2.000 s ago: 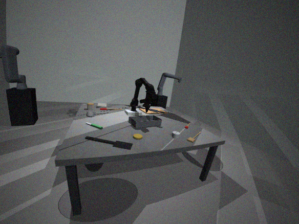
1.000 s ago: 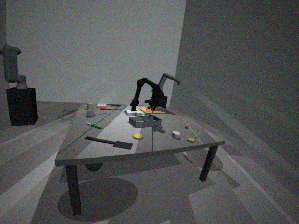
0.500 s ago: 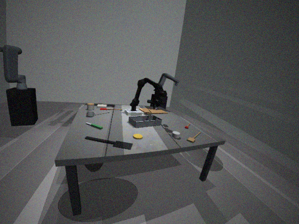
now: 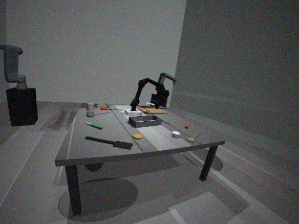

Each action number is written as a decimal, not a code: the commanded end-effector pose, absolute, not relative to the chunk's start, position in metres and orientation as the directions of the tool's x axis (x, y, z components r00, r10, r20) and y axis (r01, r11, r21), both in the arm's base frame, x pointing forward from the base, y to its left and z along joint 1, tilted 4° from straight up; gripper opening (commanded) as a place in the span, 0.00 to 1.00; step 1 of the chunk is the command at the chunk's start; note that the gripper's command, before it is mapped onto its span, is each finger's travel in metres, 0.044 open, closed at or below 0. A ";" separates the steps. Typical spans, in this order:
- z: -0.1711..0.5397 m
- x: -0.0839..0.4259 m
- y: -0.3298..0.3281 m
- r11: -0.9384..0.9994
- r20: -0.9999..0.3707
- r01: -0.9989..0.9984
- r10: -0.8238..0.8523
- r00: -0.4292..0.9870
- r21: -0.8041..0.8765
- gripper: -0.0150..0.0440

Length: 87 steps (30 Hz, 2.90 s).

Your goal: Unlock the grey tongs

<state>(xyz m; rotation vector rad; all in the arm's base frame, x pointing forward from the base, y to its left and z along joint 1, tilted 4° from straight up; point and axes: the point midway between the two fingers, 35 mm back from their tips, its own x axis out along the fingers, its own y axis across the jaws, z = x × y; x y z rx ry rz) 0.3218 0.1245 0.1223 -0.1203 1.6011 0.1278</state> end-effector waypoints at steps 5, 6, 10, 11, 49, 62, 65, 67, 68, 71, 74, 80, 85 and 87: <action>0.127 0.316 0.143 0.893 -0.999 -0.449 0.008 -0.032 0.021 0.00; 0.128 0.315 0.145 0.874 -0.999 -0.485 0.008 -0.032 0.022 0.00; 0.129 0.312 0.154 0.782 -0.999 -0.623 0.008 -0.033 0.027 0.00; 0.130 0.311 0.157 0.755 -0.999 -0.655 0.008 -0.033 0.028 0.00; 0.146 0.262 0.236 -0.658 -0.999 -0.753 0.009 -0.044 0.027 0.00; 0.148 0.243 0.257 -0.657 -0.999 -0.754 0.012 -0.044 0.025 0.00; 0.149 0.229 0.270 -0.620 -0.999 -0.784 0.013 -0.043 0.026 0.00; 0.150 0.220 0.278 -0.594 -0.999 -0.804 0.014 -0.043 0.026 0.00; 0.151 0.215 0.282 -0.581 -0.999 -0.813 0.014 -0.043 0.027 0.00; 0.152 0.201 0.293 -0.550 -0.999 -0.835 0.015 -0.042 0.027 0.00; 0.153 0.185 0.304 -0.509 -0.999 -0.860 0.016 -0.043 0.029 0.00; 0.155 0.153 0.322 -0.425 -0.999 -0.904 0.020 -0.046 0.033 0.00; 0.157 0.125 0.335 -0.353 -0.999 -0.935 0.022 -0.049 0.038 0.00; 0.158 0.113 0.340 -0.323 -0.999 -0.946 0.022 -0.050 0.040 0.00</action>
